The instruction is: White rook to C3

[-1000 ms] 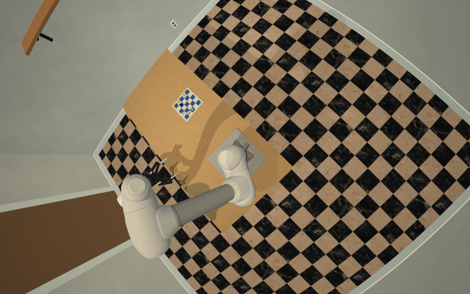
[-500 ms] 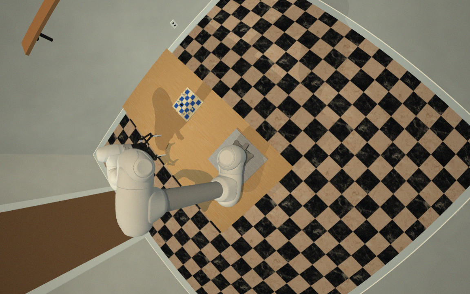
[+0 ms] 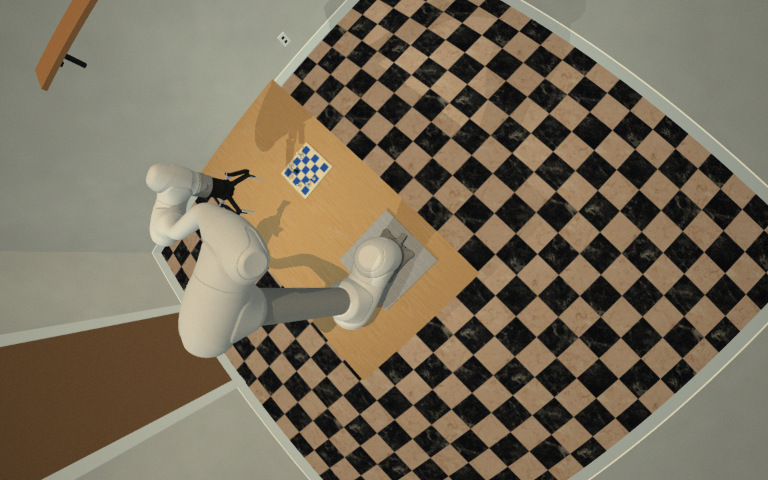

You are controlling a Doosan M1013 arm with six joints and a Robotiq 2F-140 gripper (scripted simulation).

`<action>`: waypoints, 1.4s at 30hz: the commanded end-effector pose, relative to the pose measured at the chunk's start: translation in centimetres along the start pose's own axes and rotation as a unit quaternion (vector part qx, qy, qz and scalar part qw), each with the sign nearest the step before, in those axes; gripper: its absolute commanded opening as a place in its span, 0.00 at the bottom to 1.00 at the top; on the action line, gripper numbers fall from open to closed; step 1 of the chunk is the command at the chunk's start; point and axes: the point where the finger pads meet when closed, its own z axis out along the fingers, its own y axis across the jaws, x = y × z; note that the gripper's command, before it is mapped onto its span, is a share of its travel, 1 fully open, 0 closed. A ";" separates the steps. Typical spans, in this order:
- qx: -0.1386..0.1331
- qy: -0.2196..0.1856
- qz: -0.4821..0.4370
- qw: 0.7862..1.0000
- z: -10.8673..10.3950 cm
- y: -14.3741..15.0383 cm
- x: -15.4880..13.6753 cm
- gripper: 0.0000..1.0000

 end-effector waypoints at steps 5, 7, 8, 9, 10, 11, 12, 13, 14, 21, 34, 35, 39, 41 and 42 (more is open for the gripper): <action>0.040 0.070 0.132 0.988 -3.6 11.0 0.0 1.00; 0.049 0.090 0.170 0.980 -4.7 14.2 -0.6 1.00; 0.049 0.090 0.170 0.980 -4.7 14.2 -0.6 1.00; 0.056 0.109 0.208 0.970 -5.7 17.4 -1.3 1.00; 0.056 0.109 0.208 0.970 -5.8 17.5 -1.3 1.00; 0.056 0.109 0.208 0.970 -5.8 17.5 -1.3 1.00; 0.056 0.109 0.208 0.970 -5.8 17.5 -1.3 1.00; 0.053 0.092 0.244 0.964 -4.8 17.4 -0.9 1.00; 0.045 0.069 0.280 0.956 -3.6 16.6 -0.4 1.00; 0.005 0.010 0.385 0.923 -0.1 14.5 1.1 1.00; -0.118 -0.044 0.565 0.816 5.6 10.4 3.6 1.00; -0.118 -0.044 0.565 0.816 5.6 10.4 3.6 1.00; -0.163 -0.042 0.613 0.772 7.1 9.1 4.3 1.00; -0.185 -0.037 0.635 0.749 7.8 8.5 4.7 1.00; -0.207 -0.031 0.656 0.726 8.4 7.9 5.0 1.00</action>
